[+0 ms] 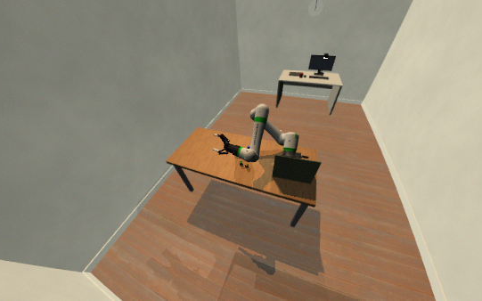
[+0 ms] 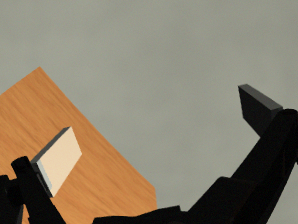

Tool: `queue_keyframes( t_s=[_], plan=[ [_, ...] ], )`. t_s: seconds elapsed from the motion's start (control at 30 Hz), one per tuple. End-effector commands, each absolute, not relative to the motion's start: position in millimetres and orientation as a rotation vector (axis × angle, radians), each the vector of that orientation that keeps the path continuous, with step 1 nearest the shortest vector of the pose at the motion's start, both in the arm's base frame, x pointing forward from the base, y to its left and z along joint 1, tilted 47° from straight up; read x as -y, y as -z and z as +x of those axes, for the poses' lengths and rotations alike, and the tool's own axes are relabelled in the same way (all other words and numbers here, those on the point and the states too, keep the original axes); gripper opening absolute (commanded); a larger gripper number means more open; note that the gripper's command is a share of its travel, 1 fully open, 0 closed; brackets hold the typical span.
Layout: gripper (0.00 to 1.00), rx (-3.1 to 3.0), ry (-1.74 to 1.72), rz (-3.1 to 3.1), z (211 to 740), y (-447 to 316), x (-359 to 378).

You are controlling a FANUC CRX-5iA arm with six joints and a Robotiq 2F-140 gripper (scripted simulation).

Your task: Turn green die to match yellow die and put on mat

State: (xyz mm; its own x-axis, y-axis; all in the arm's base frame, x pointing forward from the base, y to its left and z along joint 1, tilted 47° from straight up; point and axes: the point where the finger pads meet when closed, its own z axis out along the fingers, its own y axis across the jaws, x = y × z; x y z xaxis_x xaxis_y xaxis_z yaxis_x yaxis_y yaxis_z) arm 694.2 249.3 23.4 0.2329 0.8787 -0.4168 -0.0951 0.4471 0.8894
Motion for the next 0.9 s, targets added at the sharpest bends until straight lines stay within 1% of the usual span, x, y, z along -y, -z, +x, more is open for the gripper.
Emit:
queue_keyframes(
  t_s=[0.0,0.6,0.7,0.8,0.87],
  plan=[
    [1.00,-1.136,-0.799,0.867,694.2,-23.5,-249.5],
    [1.00,-1.133,-0.795,0.868,694.8,-24.7,-248.2],
    [1.00,-1.103,-0.746,0.882,701.6,-39.0,-231.9],
    [1.00,-1.025,-0.617,0.928,714.3,-76.0,-186.8],
    [1.00,-1.025,-0.617,0.928,714.3,-76.0,-186.8]
  ],
)
